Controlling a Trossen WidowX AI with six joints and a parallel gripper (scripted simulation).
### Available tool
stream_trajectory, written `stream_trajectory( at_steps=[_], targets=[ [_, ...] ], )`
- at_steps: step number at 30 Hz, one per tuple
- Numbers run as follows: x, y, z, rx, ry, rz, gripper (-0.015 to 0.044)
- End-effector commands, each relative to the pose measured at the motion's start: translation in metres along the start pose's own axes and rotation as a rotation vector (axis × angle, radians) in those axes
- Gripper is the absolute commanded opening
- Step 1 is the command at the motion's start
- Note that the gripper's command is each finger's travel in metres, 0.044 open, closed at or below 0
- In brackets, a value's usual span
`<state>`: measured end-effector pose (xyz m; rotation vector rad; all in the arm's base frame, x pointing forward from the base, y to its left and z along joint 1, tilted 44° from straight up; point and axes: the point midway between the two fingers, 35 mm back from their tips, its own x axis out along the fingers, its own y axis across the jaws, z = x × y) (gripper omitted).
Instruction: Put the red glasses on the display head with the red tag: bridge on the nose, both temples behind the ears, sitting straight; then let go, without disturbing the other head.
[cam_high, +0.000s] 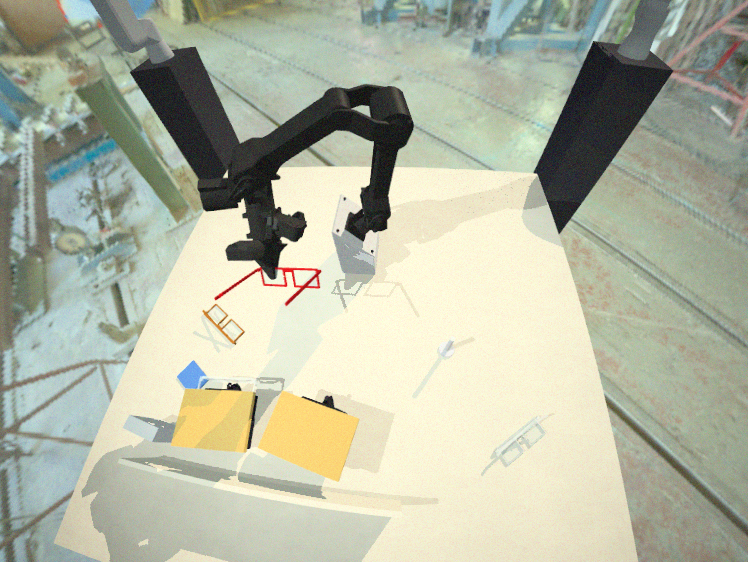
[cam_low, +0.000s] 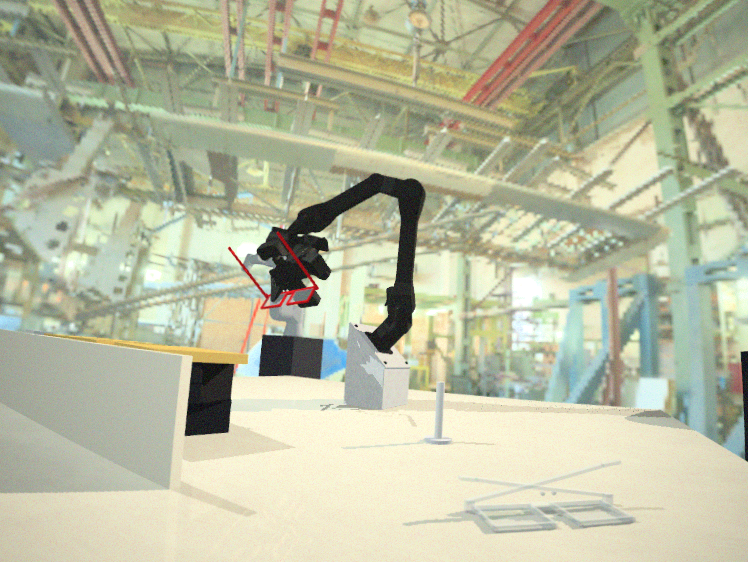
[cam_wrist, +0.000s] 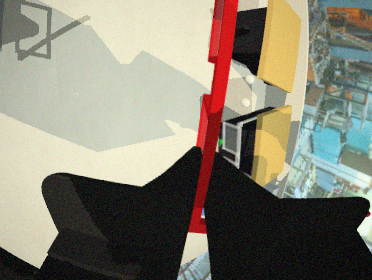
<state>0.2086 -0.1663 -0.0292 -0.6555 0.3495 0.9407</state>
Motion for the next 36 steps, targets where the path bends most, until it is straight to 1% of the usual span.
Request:
stream_trajectory(
  at_steps=[1,9,10,31,36],
  targets=[
    [-0.007,0.014,-0.012,-0.062,-0.008,-0.062,0.0000],
    [-0.018,0.033,-0.029,-0.162,0.005,-0.150,0.0000],
    [-0.017,0.025,-0.024,-0.128,0.007,-0.114,0.0003],
    [-0.017,0.025,-0.024,-0.128,0.007,-0.114,0.0000],
    [-0.010,0.021,-0.018,-0.111,-0.003,-0.074,0.0000]
  ],
)
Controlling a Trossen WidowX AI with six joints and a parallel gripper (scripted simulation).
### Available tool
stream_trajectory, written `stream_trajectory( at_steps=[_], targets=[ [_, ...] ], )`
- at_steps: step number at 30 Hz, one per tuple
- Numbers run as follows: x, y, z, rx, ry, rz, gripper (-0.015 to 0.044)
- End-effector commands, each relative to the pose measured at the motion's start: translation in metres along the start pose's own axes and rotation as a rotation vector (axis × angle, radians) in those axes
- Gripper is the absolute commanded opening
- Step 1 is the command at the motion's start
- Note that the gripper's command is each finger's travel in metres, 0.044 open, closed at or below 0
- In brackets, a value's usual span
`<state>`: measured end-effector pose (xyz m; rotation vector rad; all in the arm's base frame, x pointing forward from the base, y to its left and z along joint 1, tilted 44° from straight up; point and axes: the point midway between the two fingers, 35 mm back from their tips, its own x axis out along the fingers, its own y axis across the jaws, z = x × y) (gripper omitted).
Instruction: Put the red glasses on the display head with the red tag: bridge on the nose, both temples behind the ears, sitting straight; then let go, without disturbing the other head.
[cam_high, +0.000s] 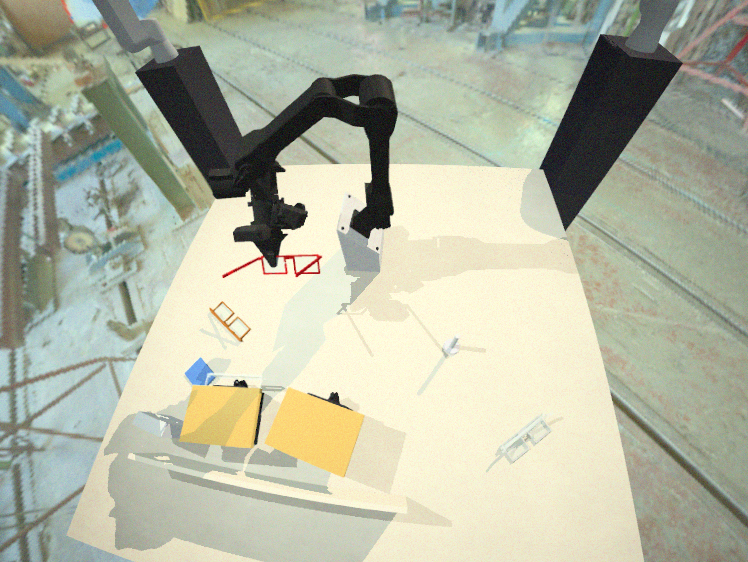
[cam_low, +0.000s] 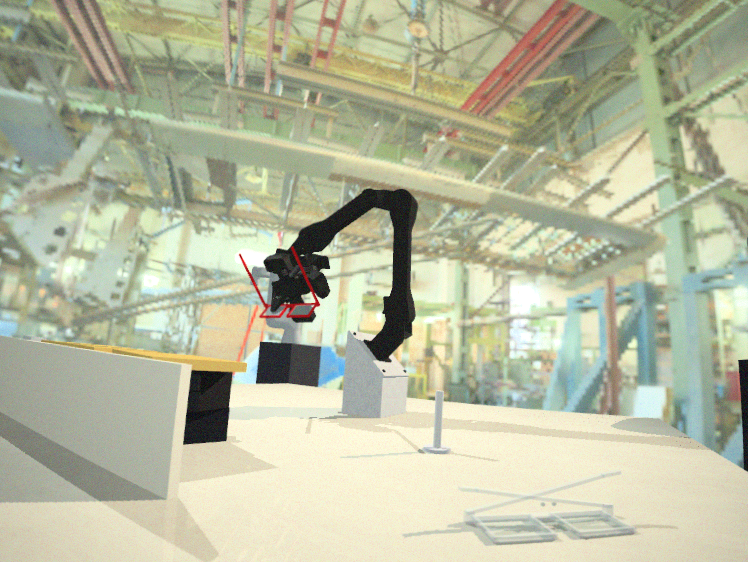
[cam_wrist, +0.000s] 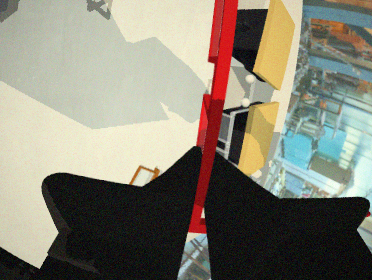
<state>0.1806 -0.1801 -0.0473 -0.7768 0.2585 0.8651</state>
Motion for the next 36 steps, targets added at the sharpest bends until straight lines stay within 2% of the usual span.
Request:
stream_trajectory(
  at_steps=[1,18,36],
  targets=[
    [0.007,-0.004,0.006,0.016,-0.010,0.046,0.0000],
    [0.056,-0.020,0.051,0.127,-0.035,0.319,0.0000],
    [0.101,-0.021,0.107,0.211,0.029,0.583,0.0000]
  ],
)
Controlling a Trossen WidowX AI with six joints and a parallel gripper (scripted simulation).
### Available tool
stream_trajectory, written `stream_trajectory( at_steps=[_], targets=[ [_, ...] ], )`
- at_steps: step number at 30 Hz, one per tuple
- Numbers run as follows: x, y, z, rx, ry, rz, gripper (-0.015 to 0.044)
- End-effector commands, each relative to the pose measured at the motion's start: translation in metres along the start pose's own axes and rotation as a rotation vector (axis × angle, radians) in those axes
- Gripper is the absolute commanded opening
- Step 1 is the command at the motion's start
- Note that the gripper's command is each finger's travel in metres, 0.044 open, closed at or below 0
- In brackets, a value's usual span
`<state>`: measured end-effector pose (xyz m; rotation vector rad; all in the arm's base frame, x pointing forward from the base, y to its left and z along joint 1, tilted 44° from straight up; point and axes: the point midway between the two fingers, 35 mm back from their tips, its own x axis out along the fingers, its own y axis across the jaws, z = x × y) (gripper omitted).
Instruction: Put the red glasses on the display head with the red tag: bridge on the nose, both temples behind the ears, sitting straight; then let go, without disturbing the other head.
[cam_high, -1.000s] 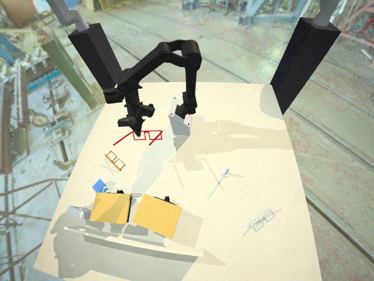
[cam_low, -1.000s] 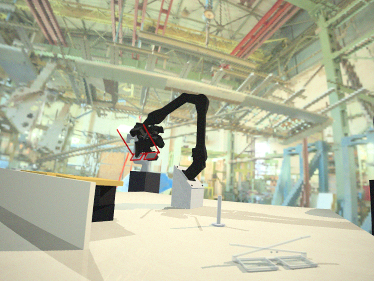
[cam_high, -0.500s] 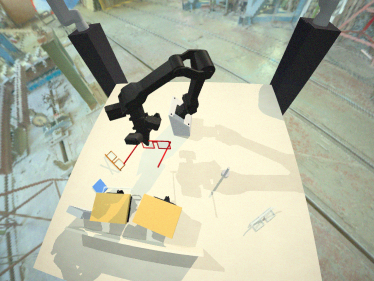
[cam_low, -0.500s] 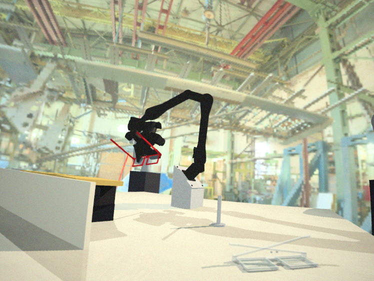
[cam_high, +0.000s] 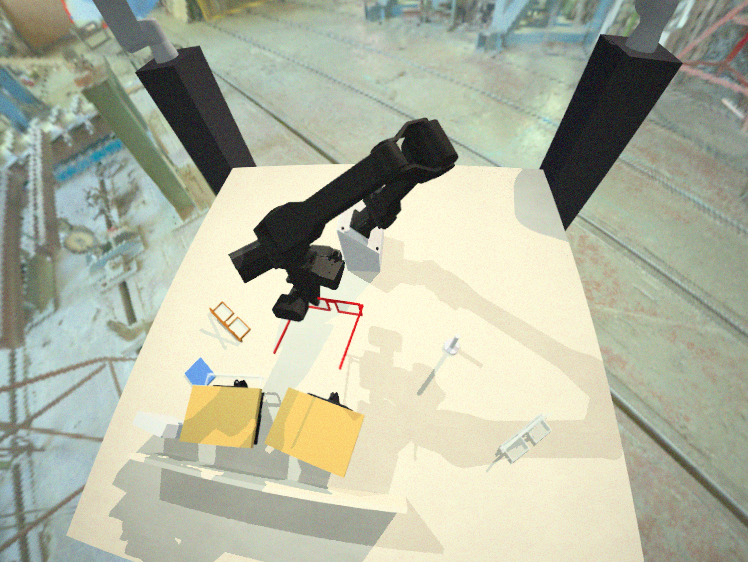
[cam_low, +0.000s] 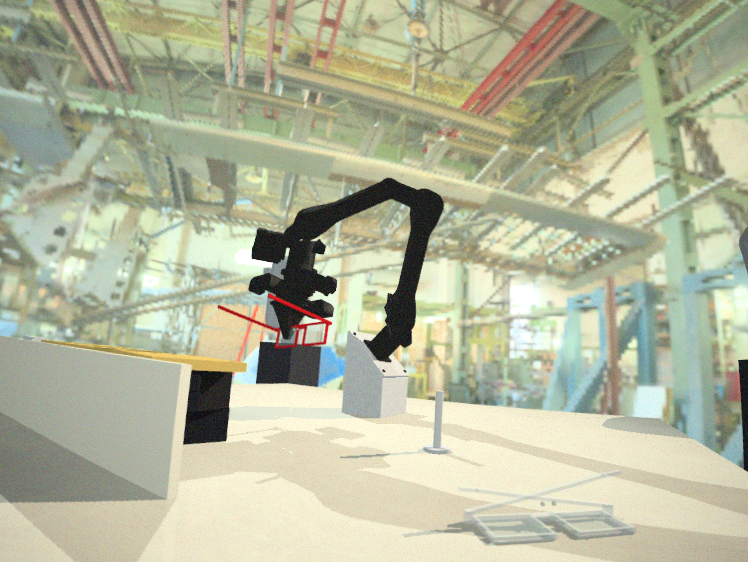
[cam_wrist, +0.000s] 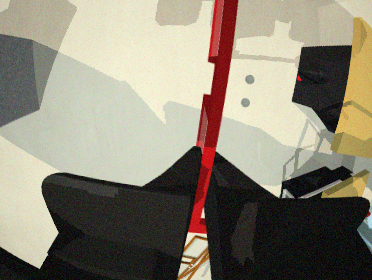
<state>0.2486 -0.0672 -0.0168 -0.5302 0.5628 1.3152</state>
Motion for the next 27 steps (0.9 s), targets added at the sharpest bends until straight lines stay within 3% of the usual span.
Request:
stream_trajectory(
  at_steps=[1,12,27],
  targets=[
    [0.010,0.000,0.015,0.025,0.029,0.061,0.0000],
    [0.033,0.003,0.049,0.073,0.103,0.179,0.0000],
    [0.047,0.004,0.048,0.073,0.109,0.192,0.0000]
  ],
)
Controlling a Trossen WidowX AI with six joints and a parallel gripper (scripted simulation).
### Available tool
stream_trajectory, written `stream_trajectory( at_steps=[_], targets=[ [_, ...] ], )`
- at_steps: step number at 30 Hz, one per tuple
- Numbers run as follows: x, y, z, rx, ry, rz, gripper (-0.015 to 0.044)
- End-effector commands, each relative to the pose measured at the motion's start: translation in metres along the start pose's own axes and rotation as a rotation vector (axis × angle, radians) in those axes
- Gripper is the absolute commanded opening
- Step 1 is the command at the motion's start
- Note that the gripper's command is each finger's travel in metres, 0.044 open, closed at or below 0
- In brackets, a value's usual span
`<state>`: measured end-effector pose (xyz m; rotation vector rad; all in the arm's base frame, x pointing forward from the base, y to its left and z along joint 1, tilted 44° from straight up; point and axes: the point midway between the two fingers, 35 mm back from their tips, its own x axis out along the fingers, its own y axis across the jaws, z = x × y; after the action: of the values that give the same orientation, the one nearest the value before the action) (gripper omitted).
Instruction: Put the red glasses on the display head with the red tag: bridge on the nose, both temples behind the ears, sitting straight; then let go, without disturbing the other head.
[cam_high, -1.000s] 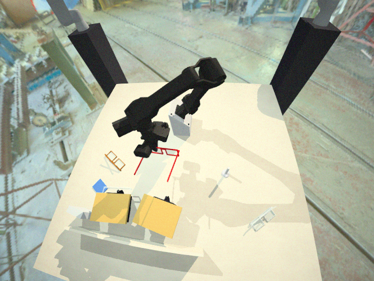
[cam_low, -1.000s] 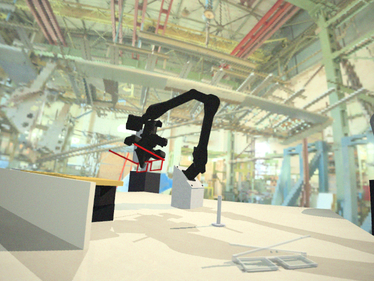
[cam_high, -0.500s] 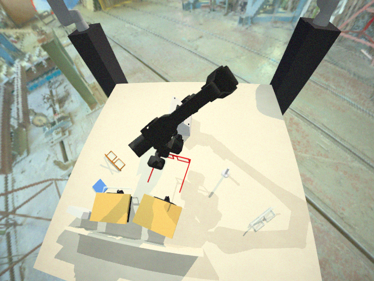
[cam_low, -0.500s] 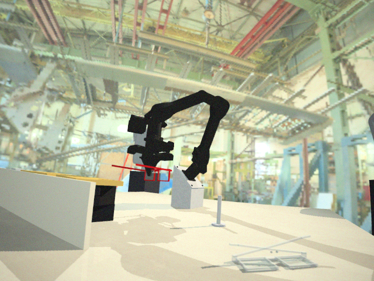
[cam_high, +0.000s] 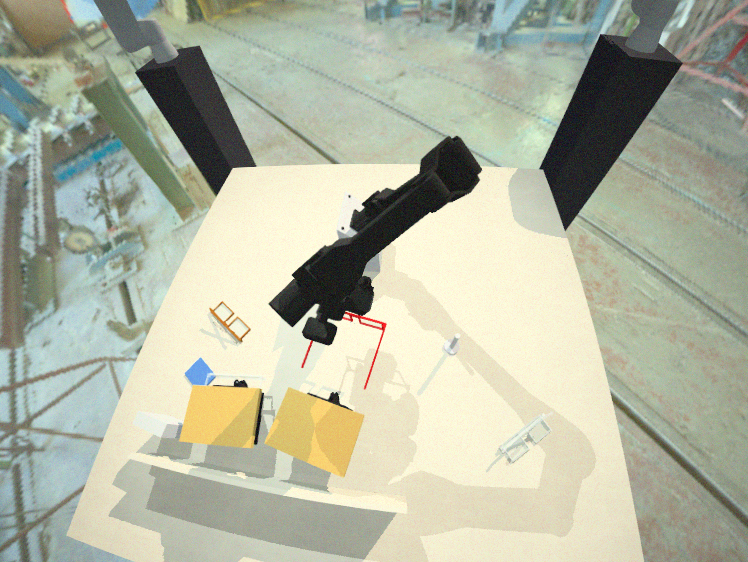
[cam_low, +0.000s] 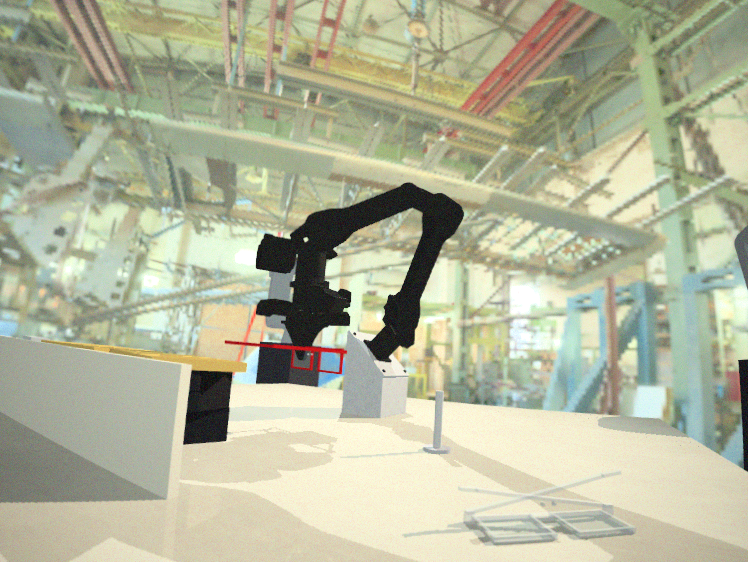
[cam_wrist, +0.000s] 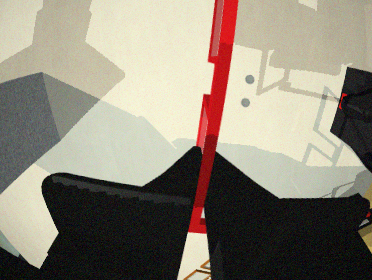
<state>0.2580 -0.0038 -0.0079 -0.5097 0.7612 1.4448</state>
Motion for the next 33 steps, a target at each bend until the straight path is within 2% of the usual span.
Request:
stream_trajectory(
  at_steps=[1,33],
  targets=[
    [0.006,0.002,0.000,0.007,-0.008,0.004,0.0000],
    [0.030,0.001,0.000,0.007,-0.024,-0.001,0.0000]
  ],
)
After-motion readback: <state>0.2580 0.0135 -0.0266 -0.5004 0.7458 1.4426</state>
